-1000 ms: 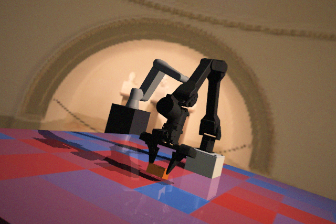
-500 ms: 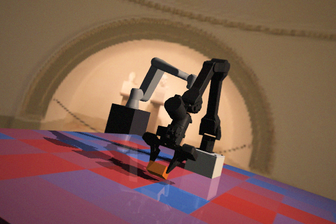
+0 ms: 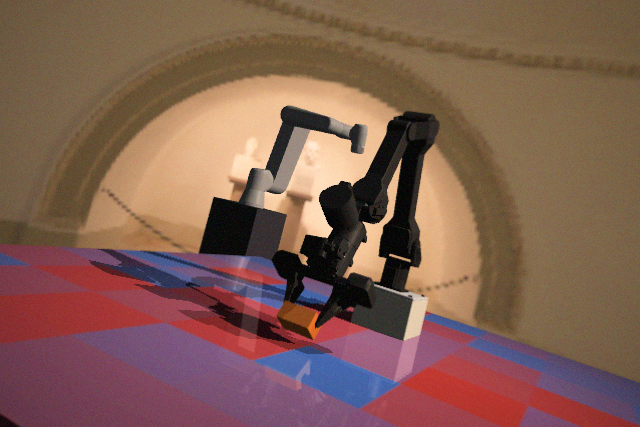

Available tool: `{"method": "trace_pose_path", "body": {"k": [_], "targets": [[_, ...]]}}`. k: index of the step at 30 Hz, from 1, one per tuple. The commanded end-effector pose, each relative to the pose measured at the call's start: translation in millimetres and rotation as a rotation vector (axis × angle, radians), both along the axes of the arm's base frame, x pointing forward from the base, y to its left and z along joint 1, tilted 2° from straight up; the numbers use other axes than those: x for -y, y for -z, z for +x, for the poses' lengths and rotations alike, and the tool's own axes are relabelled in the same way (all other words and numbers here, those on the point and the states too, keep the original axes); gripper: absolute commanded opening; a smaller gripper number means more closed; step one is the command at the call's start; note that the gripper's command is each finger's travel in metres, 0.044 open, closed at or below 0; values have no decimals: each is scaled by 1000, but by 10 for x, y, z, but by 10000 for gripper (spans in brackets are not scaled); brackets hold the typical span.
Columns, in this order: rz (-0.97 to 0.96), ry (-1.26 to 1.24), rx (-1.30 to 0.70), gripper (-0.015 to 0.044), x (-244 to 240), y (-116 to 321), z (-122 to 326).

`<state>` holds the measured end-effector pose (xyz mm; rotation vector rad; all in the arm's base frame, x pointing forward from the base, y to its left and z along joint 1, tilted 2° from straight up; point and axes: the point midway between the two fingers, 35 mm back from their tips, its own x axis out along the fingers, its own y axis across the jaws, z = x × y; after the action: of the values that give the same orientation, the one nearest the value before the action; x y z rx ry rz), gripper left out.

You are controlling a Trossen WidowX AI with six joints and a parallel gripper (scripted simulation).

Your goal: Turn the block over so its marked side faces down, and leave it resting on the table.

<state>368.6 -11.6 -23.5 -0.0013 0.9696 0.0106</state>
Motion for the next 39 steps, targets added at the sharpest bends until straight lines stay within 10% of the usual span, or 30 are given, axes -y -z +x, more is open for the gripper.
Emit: {"method": "trace_pose_path", "body": {"k": [1, 39], "targets": [[7, 2, 43, 0, -4, 121, 25], [11, 3, 525, 0, -11, 269, -104]]}}
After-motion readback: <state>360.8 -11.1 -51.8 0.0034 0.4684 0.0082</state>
